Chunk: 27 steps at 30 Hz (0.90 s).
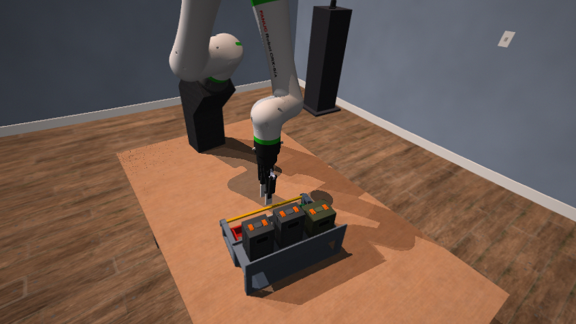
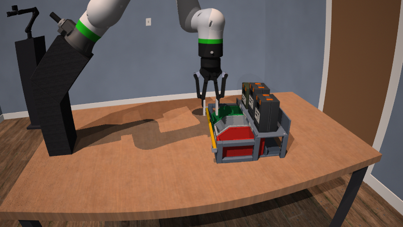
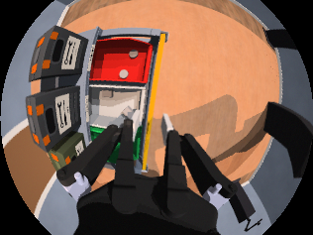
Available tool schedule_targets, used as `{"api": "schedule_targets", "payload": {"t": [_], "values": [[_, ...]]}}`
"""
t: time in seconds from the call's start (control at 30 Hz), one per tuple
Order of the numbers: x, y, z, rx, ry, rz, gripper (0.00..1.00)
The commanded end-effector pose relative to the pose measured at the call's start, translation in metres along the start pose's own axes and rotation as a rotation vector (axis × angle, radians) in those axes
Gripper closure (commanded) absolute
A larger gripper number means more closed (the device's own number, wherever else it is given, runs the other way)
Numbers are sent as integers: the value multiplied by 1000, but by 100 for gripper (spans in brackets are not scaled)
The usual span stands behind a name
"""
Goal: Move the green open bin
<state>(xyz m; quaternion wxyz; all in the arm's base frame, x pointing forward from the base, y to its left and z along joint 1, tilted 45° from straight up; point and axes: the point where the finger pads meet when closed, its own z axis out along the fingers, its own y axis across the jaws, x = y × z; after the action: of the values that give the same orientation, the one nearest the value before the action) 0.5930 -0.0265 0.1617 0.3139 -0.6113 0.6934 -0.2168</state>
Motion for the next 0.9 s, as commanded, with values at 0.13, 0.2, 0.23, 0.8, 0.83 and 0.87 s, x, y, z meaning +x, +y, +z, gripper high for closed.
{"api": "schedule_targets", "payload": {"t": [0.13, 0.2, 0.23, 0.8, 0.83, 0.87], "values": [[0, 0, 0, 0, 1, 0, 72], [0, 0, 18, 0, 1, 0, 72], [0, 0, 27, 0, 1, 0, 72], [0, 0, 42, 0, 0, 0, 72], [0, 0, 40, 0, 0, 0, 72], [0, 0, 39, 0, 1, 0, 72]]}}
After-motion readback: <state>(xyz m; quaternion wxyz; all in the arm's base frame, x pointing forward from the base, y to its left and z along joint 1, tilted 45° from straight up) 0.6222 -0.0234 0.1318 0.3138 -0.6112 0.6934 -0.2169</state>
